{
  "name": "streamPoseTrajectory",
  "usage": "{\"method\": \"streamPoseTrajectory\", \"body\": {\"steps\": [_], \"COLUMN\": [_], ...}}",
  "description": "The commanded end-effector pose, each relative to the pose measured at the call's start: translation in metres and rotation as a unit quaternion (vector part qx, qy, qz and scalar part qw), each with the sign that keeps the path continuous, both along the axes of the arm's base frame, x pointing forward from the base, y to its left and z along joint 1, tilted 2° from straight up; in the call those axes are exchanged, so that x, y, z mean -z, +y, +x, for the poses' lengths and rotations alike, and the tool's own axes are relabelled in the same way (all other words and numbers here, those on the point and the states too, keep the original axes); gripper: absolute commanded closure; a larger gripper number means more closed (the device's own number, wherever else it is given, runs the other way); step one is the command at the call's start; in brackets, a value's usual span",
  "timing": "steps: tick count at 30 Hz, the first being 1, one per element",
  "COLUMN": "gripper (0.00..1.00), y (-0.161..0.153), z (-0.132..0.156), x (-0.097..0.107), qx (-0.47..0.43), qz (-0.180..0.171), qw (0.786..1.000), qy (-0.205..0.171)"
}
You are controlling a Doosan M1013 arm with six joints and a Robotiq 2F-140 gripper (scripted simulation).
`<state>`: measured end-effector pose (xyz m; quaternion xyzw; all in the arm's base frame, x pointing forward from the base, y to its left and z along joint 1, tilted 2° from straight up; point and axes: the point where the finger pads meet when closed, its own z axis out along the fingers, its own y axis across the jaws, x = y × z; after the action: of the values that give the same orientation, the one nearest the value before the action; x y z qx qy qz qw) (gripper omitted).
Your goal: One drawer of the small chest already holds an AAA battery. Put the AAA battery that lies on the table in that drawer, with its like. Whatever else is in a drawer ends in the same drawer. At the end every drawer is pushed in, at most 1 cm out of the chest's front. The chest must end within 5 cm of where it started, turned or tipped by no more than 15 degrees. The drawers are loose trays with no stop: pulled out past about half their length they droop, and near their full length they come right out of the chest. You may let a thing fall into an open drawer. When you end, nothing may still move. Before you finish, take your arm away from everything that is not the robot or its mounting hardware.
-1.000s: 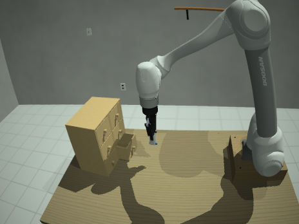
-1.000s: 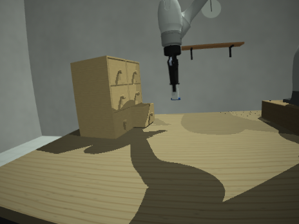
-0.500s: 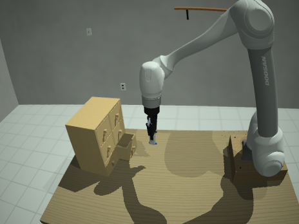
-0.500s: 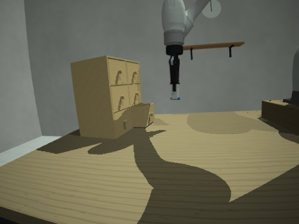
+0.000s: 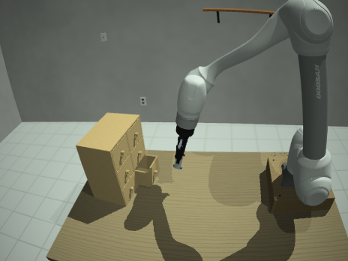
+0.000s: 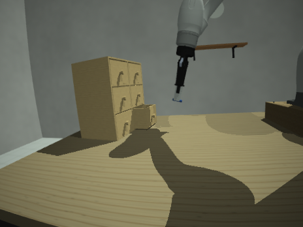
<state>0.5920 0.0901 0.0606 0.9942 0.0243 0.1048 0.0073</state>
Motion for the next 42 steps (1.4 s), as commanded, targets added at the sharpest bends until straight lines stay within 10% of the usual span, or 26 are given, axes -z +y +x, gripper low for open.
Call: {"method": "streamPoseTrajectory", "body": {"steps": [1,17,42], "gripper": [0.97,0.97,0.97], "y": [-0.0004,-0.0015,-0.0037], "z": [-0.0023,-0.008,-0.0104], "x": [0.0005,0.0045,0.0062], "qx": [0.002,0.0,0.0], "qz": [0.0,0.004,0.003], "qw": [0.999,0.985,0.978], "qy": [-0.036,-0.17,-0.207]}}
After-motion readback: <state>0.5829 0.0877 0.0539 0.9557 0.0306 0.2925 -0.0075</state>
